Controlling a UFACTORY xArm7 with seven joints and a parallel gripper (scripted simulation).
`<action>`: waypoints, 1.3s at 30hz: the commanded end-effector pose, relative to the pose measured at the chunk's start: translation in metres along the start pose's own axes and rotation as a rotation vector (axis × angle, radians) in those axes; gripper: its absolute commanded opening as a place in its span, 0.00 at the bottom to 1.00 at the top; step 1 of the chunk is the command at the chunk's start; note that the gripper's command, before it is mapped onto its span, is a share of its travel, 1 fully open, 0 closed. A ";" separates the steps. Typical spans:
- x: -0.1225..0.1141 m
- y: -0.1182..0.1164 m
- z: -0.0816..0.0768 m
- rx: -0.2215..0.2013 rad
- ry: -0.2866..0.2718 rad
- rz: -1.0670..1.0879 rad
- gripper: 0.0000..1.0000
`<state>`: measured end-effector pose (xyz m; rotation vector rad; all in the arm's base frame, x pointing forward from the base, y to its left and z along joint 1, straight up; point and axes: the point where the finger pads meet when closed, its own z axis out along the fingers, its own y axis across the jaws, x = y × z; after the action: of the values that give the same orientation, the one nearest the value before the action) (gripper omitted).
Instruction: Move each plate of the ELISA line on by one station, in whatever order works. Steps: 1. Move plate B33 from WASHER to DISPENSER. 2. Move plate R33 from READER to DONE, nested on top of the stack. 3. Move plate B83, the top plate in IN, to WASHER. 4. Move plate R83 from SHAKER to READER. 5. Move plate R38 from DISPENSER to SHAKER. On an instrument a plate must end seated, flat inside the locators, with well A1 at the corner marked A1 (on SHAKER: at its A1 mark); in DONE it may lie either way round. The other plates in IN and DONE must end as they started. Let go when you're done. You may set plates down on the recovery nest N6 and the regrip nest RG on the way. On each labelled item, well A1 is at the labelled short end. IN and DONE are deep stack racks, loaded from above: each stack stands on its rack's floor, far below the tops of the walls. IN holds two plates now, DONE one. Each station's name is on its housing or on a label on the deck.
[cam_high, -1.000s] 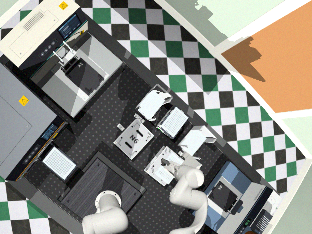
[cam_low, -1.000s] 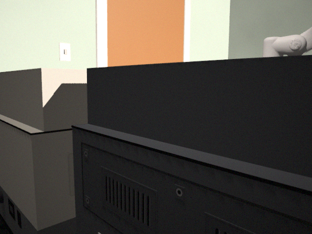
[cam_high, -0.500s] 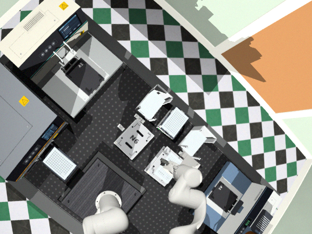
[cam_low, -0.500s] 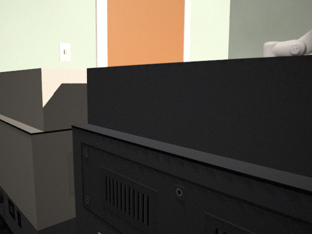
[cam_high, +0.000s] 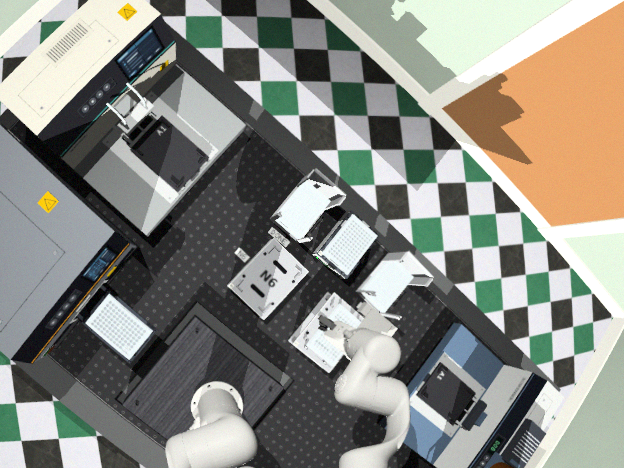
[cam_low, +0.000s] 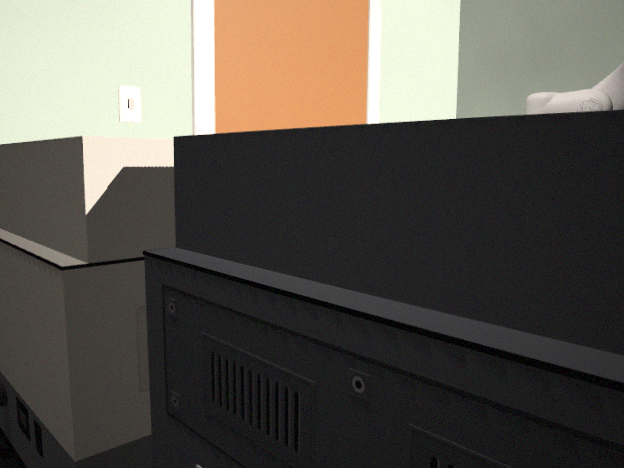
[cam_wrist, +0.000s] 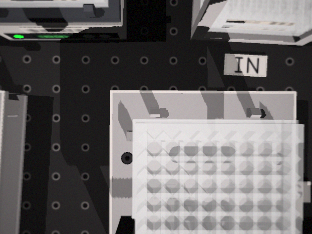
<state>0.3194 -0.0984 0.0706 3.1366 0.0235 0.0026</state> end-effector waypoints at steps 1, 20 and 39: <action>0.001 0.000 0.000 -0.001 0.003 0.000 0.00; 0.001 0.000 0.003 -0.001 0.003 0.000 0.00; 0.001 0.000 0.019 -0.001 0.003 0.000 0.00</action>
<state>0.3197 -0.0985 0.0512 3.1366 0.0235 0.0032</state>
